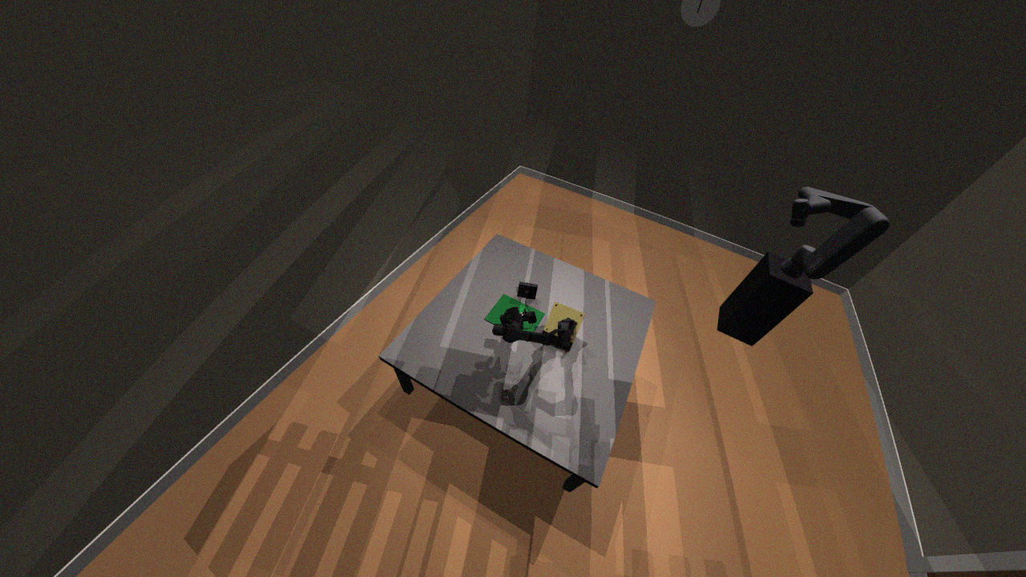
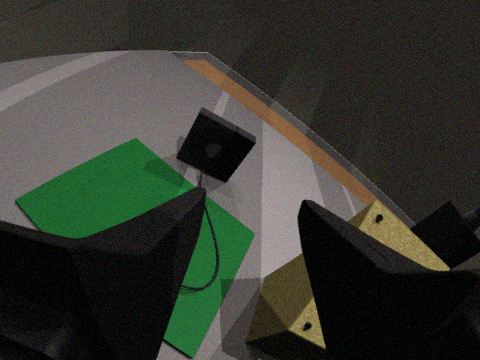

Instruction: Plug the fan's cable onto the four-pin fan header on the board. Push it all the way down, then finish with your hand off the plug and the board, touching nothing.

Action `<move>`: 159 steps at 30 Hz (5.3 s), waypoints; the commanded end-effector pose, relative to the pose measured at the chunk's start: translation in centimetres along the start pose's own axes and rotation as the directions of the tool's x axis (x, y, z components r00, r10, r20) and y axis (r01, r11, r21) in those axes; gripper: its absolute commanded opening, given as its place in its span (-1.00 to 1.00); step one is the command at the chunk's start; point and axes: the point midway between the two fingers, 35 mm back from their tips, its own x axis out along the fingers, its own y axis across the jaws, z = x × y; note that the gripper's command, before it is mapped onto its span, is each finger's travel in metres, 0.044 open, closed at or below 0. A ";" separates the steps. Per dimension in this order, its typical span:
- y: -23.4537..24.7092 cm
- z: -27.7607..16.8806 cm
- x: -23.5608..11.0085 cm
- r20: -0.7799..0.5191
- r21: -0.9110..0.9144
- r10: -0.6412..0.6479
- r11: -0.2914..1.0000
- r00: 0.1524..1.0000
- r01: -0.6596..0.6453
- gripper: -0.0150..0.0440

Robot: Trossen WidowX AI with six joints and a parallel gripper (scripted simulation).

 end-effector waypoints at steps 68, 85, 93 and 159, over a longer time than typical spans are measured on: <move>3.3 -9.1 12.3 -0.777 -0.376 0.392 -0.917 0.493 0.136 0.22; 5.2 -13.3 13.5 -0.778 -0.377 0.392 -0.916 0.491 0.136 0.22; 5.7 -14.3 13.8 -0.778 -0.376 0.392 -0.917 0.491 0.135 0.22; 3.8 -10.0 12.6 -0.776 -0.375 0.391 -0.917 0.494 0.136 -0.49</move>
